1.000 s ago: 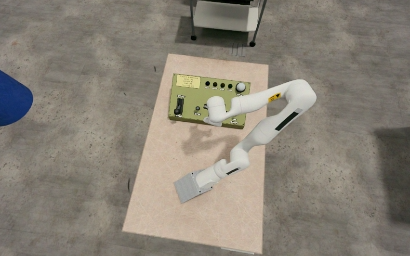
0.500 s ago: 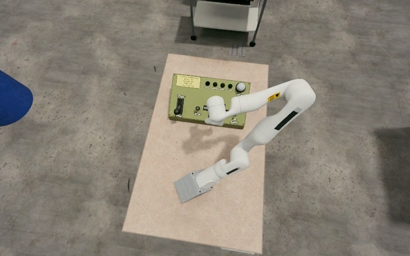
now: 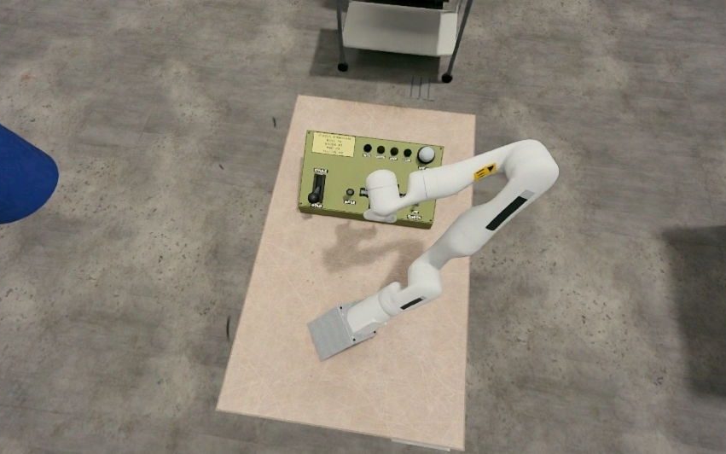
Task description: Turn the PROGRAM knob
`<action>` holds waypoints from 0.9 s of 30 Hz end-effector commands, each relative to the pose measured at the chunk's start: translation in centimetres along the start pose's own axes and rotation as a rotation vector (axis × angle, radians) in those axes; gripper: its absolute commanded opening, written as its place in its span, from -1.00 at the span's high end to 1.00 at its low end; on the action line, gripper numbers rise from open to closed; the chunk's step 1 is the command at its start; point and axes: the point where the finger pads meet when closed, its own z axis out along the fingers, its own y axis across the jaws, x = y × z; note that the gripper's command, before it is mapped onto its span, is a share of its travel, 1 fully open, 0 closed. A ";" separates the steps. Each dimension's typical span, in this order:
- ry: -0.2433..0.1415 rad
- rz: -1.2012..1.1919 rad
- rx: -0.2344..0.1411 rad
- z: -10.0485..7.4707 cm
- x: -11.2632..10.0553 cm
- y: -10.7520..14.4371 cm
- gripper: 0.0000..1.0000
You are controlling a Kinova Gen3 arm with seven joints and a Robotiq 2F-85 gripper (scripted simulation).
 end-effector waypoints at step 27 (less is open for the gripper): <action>-0.006 -0.012 -0.001 0.2 -0.1 0.1 -0.54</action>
